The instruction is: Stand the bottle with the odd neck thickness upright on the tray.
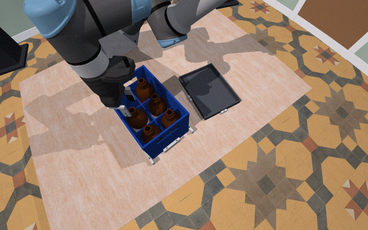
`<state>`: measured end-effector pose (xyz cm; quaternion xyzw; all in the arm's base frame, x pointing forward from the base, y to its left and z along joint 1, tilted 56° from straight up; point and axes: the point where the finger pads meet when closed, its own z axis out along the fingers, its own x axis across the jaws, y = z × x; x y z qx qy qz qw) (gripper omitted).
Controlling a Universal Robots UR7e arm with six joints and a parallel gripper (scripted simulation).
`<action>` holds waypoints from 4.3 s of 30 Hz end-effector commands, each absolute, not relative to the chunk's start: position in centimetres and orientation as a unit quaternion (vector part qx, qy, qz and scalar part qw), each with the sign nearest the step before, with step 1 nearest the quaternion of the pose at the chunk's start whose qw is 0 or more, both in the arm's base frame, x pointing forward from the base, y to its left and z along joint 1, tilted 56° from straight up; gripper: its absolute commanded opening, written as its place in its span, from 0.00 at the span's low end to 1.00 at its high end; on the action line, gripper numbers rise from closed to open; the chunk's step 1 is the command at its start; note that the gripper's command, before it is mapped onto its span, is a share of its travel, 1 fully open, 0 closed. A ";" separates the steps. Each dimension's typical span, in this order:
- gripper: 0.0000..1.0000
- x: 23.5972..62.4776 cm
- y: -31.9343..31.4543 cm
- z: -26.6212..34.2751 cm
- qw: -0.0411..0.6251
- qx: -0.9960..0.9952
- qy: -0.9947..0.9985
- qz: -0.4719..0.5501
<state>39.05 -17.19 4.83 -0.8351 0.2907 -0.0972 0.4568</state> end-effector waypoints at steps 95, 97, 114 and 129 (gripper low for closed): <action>1.00 40.6 -14.7 2.8 0.456 -0.835 0.291 -0.098; 1.00 40.7 -14.6 2.7 0.456 -0.835 0.291 -0.098; 1.00 40.7 -14.4 2.6 0.456 -0.835 0.291 -0.098; 1.00 40.7 -14.4 2.6 0.456 -0.835 0.291 -0.098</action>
